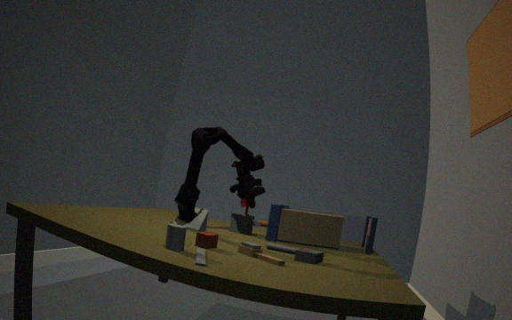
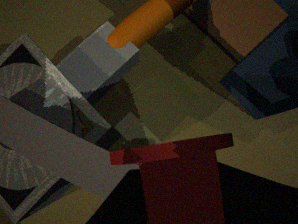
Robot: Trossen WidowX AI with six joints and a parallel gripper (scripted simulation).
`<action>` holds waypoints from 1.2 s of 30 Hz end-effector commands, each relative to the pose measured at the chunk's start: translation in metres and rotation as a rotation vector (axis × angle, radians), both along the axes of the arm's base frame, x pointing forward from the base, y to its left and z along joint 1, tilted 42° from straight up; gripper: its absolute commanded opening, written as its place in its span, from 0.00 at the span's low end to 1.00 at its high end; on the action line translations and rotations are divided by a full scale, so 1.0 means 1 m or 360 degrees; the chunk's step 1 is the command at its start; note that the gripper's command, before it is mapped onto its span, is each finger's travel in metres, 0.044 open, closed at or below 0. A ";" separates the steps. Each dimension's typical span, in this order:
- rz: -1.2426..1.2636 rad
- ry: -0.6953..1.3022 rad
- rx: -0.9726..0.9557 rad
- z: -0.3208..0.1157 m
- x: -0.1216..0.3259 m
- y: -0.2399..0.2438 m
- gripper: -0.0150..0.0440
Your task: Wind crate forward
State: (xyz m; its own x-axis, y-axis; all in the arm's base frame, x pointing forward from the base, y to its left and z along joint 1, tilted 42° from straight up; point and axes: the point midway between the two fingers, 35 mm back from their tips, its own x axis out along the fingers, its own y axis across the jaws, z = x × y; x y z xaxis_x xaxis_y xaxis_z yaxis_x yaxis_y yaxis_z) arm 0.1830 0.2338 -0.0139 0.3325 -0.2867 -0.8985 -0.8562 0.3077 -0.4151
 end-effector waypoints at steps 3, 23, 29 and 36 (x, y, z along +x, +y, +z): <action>-0.0004 -0.0029 0.0009 -0.005 0.014 0.007 0.25; -0.0004 -0.0032 0.0012 -0.018 0.036 0.028 0.25; -0.0004 -0.0033 0.0013 -0.023 0.041 0.035 0.25; -0.0004 -0.0033 0.0014 -0.029 0.045 0.044 0.25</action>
State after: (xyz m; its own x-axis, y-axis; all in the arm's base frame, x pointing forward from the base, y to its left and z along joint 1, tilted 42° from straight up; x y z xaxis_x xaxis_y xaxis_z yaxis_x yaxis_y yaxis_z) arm 0.2241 0.2701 -0.0365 0.3463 -0.2928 -0.8913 -0.8480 0.3085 -0.4309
